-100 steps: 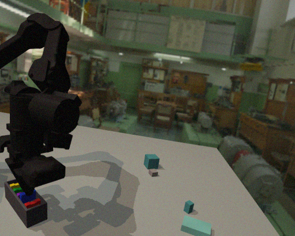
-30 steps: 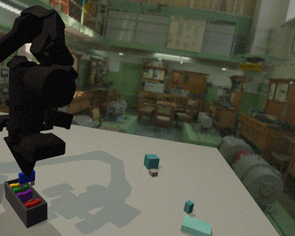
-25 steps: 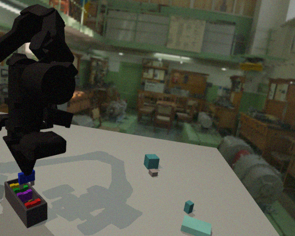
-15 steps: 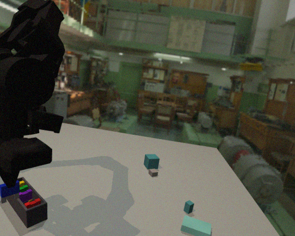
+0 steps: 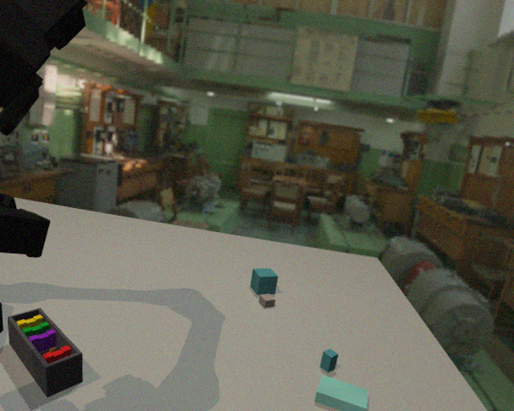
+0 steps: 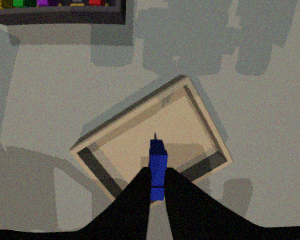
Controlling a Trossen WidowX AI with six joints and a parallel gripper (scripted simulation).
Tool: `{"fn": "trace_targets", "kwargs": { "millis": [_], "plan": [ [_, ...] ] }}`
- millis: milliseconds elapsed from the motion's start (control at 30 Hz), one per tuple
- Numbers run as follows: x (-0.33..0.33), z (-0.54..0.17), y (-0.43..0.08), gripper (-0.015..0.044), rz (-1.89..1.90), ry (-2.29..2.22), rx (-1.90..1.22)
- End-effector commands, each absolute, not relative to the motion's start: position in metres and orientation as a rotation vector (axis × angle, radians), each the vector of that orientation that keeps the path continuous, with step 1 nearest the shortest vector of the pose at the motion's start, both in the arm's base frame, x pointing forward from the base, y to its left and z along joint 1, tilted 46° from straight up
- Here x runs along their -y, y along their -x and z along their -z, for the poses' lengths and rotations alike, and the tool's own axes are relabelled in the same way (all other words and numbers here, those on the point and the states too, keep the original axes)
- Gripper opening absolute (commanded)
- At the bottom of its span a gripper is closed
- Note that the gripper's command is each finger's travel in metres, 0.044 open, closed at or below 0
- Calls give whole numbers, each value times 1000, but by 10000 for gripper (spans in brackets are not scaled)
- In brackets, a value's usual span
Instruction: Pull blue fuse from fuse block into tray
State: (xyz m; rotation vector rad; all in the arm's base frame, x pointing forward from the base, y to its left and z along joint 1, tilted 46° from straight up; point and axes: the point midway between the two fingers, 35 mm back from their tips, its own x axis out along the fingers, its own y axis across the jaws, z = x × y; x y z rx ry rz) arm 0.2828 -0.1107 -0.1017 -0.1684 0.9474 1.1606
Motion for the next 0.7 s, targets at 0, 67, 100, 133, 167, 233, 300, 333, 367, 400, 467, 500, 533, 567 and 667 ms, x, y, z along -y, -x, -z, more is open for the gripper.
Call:
{"fn": "trace_targets", "kwargs": {
  "millis": [0, 67, 100, 133, 167, 233, 300, 333, 367, 400, 467, 500, 533, 567, 667],
  "plan": [
    [124, 122, -274, 0, -1169, 163, -948],
    [125, 122, -274, 0, -1169, 163, -948],
    [125, 122, -274, 0, -1169, 163, -948],
    [125, 122, -274, 0, -1169, 163, -948],
    [125, 122, -274, 0, -1169, 163, -948],
    [125, 123, -274, 0, -1169, 163, -948],
    [123, 124, -274, 0, -1169, 163, -948],
    [122, 125, -274, 0, -1169, 163, -948],
    [121, 127, -275, 0, -1169, 163, -948],
    [120, 128, -275, 0, -1169, 163, -948],
    [117, 130, -275, 0, -1169, 163, -948],
    [116, 131, -275, 0, -1169, 163, -948],
    [115, 132, -275, 0, -1169, 163, -947],
    [114, 133, -275, 0, -1169, 163, -947],
    [111, 137, -276, 0, -1169, 163, -947]
  ]
}}
